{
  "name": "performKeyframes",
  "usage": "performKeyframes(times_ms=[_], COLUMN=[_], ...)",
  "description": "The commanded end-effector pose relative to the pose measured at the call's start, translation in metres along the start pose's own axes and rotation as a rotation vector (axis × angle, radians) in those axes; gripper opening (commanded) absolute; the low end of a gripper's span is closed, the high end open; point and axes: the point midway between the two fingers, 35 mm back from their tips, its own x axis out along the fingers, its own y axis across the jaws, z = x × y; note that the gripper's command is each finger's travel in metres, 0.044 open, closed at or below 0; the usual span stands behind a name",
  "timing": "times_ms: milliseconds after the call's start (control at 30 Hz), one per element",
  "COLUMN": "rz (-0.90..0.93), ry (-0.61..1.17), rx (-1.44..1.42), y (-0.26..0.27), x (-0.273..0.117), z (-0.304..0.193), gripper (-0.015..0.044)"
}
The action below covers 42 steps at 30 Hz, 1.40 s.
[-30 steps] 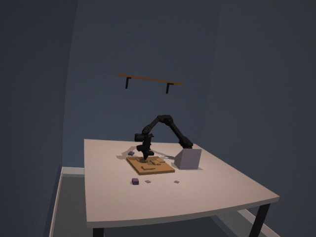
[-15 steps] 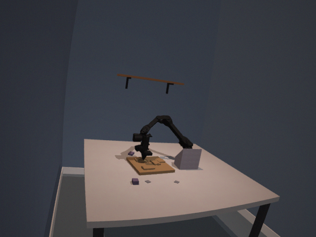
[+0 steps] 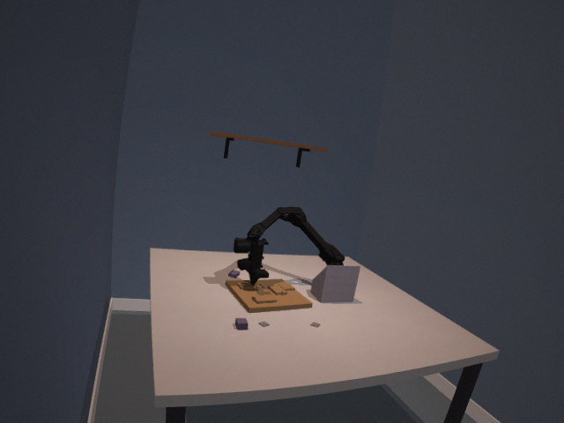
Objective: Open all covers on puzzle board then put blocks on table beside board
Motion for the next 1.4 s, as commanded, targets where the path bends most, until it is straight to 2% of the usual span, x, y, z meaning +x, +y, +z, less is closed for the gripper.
performKeyframes(times_ms=[0, 1367], rz=[-0.005, -0.002], ry=[-0.001, -0.002], rx=[0.003, 0.003], y=[0.000, 0.001], x=[0.000, -0.044], z=[0.006, 0.017], gripper=[0.0000, 0.0000])
